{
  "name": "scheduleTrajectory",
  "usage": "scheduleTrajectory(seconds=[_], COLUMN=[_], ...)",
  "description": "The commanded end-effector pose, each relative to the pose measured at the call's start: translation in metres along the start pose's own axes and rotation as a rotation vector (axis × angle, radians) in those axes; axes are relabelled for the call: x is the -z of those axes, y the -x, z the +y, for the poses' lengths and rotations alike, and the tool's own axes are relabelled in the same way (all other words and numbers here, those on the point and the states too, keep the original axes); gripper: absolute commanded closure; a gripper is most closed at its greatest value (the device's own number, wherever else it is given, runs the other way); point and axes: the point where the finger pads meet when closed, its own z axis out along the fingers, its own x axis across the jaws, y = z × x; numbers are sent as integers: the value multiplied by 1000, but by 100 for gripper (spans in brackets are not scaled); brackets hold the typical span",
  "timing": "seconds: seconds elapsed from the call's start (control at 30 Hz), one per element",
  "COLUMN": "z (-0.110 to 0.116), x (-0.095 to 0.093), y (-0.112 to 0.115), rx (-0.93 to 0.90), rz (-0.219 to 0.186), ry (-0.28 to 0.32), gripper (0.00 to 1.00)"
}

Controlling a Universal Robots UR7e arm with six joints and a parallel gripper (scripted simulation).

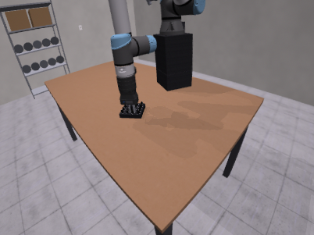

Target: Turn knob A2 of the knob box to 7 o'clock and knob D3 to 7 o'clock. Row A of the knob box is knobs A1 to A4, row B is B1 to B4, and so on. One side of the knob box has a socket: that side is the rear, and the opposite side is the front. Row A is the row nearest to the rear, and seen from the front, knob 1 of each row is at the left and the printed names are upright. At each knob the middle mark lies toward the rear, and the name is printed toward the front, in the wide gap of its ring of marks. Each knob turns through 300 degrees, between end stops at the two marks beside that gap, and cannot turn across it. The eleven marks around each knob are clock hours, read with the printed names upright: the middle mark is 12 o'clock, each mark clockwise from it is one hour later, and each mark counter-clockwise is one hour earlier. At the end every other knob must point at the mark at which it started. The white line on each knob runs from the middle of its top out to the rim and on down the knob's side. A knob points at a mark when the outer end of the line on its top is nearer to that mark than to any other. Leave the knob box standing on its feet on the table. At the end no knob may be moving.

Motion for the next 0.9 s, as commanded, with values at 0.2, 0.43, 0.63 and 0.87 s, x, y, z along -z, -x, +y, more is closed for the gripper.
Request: scheduleTrajectory(seconds=[0.2, 0.43, 0.63, 0.87], z=[0, 0, 0, 0], x=[0, 0, 0, 0], y=[0, 0, 0, 0], rx=[3, 3, 3, 3], rz=[-1, -1, -1, -1], ry=[1, 1, 1, 1], gripper=[70, 54, 54, 54])
